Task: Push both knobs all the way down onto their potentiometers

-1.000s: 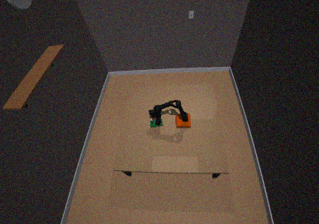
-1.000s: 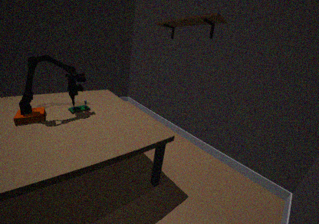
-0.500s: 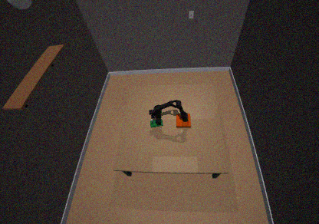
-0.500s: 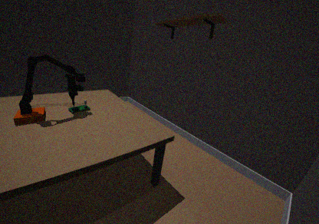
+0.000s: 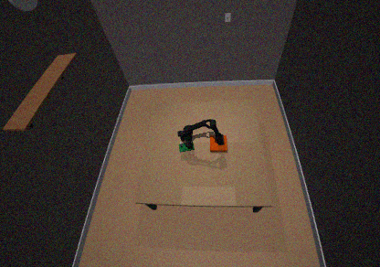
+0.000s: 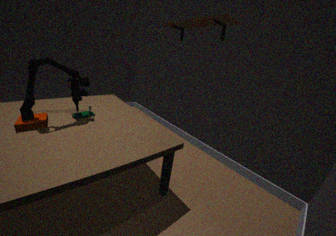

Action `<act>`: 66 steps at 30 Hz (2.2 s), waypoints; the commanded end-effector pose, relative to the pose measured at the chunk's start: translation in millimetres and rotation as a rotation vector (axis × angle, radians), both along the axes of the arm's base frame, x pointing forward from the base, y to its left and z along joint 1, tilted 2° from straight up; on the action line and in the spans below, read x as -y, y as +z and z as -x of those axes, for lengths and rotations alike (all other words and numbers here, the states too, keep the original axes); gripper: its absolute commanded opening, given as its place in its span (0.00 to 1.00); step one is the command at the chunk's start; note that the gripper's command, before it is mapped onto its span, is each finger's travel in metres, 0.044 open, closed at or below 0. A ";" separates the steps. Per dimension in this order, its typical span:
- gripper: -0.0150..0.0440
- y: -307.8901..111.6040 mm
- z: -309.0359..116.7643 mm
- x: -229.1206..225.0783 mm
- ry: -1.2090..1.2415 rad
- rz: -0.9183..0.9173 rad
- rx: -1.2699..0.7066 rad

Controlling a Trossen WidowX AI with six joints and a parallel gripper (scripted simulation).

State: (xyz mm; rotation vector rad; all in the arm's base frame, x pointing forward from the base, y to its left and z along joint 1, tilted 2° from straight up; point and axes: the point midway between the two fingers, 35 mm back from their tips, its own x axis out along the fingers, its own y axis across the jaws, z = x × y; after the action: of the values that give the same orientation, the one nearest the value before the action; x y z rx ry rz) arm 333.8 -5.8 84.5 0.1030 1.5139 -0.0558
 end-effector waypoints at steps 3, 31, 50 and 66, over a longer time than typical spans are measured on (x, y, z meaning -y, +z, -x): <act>0.25 -12.6 -2.9 -1.2 -0.002 -0.005 -0.008; 0.25 -25.2 -3.5 -1.6 -0.002 -0.005 -0.008; 0.25 -29.6 -3.8 -1.8 -0.002 -0.005 -0.008; 0.25 -31.9 -3.9 -1.8 -0.002 -0.005 -0.008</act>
State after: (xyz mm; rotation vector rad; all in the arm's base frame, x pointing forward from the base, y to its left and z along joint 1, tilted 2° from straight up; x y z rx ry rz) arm 334.1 -5.2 66.1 0.1033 1.5108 -0.0557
